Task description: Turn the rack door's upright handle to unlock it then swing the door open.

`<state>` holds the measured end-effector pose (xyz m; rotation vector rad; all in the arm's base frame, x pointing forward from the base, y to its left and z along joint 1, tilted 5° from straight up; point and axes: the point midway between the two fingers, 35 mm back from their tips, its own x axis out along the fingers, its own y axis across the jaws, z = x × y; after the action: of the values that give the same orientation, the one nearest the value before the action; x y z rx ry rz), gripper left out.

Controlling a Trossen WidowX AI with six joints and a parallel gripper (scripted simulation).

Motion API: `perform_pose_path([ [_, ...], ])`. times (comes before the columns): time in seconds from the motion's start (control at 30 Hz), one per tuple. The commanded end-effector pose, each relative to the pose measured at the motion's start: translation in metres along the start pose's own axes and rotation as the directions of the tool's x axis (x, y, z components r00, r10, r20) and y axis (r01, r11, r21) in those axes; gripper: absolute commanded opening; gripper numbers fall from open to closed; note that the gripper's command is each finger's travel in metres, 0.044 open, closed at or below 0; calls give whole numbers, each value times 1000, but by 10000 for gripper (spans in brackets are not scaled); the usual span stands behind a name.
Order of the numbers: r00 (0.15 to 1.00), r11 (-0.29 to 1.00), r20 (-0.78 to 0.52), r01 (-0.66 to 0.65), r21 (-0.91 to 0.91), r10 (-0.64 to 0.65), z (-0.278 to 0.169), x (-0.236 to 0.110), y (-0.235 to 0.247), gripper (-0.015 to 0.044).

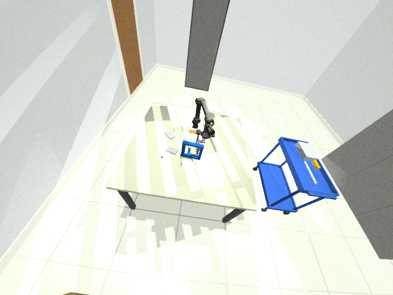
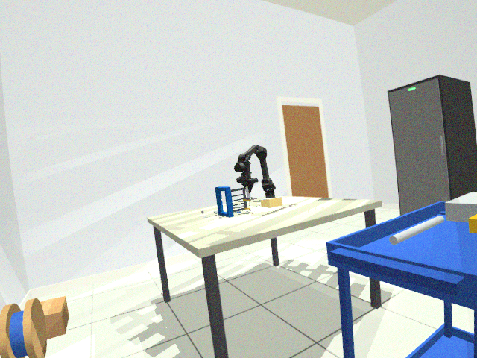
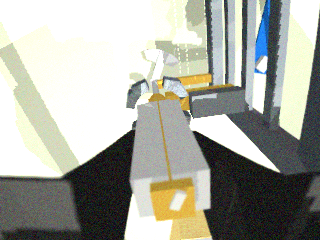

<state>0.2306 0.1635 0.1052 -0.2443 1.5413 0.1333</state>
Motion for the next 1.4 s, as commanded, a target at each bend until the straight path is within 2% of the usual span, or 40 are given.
perform_pose_path([
  [0.0,1000,997,-3,-2,72,3,3,0,7,23],
  [0.4,1000,969,-2,-4,246,5,12,0,29,23],
  [0.87,1000,967,-2,-4,255,5,12,0,30,23],
  [1.2,1000,967,-2,-4,255,5,12,0,30,286],
  [1.37,1000,967,-1,-5,254,5,13,-4,31,295],
])
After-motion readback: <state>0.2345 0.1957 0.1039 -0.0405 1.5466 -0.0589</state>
